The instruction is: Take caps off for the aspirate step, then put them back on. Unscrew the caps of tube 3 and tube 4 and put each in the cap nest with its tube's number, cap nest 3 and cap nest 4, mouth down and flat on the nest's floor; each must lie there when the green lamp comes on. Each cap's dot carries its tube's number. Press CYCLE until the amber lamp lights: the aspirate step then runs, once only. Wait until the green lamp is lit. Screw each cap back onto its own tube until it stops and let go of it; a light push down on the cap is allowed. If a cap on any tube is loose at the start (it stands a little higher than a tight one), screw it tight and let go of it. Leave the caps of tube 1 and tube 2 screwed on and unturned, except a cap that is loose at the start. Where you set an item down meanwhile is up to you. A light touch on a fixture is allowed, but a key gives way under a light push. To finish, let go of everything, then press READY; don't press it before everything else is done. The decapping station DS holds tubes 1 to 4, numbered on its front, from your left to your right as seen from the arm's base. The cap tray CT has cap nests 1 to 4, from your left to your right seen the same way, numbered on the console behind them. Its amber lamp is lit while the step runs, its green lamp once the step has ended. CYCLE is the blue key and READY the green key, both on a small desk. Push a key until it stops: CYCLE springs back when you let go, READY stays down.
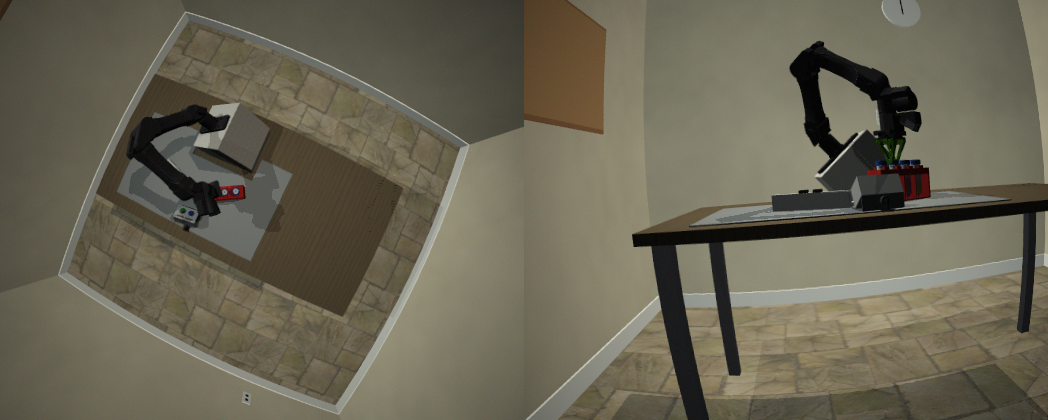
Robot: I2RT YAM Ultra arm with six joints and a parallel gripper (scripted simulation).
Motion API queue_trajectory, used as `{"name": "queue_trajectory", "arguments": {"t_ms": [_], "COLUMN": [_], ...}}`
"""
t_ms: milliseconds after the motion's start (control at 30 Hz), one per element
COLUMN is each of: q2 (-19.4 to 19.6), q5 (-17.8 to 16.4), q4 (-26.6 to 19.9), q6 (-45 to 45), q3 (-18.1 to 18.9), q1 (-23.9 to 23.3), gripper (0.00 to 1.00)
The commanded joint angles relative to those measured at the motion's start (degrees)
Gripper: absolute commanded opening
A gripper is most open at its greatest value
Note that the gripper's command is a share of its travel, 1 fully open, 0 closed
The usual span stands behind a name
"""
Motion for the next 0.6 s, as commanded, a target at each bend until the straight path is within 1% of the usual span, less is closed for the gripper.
{"name": "queue_trajectory", "arguments": {"t_ms": [0,300,367,567], "q2": [-0.3,-0.3,-0.3,-0.3], "q5": [0.2,0.1,0.1,0.1], "q4": [0.0,-0.1,-0.1,-0.1], "q6": [-13.8,-39.5,-39.5,-56.7], "q3": [0.2,0.3,0.3,0.3], "q1": [0.3,0.3,0.3,0.3], "gripper": [0.0,0.0,0.0,0.0]}}
